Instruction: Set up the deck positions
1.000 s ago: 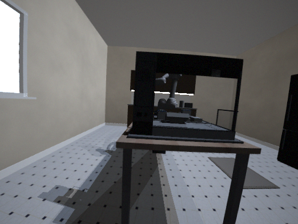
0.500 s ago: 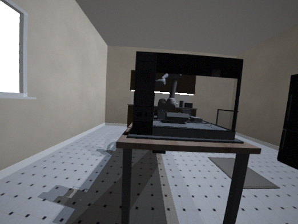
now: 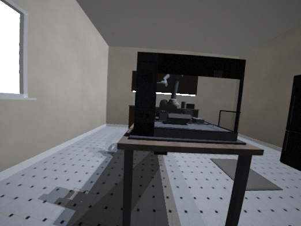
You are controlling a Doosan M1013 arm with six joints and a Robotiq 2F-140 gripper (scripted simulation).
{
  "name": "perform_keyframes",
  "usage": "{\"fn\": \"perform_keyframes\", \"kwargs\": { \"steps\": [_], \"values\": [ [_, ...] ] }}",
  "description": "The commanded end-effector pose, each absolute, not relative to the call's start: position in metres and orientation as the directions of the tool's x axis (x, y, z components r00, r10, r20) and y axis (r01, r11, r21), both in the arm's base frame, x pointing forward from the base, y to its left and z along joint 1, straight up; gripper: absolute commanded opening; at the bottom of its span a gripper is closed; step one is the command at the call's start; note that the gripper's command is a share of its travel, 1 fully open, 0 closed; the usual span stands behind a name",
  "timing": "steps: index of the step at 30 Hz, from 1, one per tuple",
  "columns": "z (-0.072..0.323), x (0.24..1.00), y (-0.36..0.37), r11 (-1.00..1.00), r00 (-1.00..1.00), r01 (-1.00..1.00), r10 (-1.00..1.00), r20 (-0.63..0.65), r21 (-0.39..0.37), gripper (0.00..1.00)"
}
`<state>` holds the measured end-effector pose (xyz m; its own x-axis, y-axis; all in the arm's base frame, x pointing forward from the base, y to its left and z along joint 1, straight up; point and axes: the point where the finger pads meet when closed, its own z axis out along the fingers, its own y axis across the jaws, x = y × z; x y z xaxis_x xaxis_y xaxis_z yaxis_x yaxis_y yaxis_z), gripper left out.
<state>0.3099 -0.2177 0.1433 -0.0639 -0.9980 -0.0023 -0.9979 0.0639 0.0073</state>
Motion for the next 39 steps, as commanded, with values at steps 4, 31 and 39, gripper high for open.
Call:
{"fn": "perform_keyframes", "kwargs": {
  "steps": [4, 31, 39],
  "values": [
    [0.133, 0.308, -0.219, 0.055, -0.055, -0.998, -0.998, 0.000, 0.009, 0.10],
    [0.091, 0.308, -0.219, 0.055, -0.055, -0.998, -0.998, 0.000, 0.009, 0.10],
    [0.081, 0.308, -0.219, 0.055, -0.055, -0.998, -0.998, 0.000, 0.009, 0.10]
  ]
}}
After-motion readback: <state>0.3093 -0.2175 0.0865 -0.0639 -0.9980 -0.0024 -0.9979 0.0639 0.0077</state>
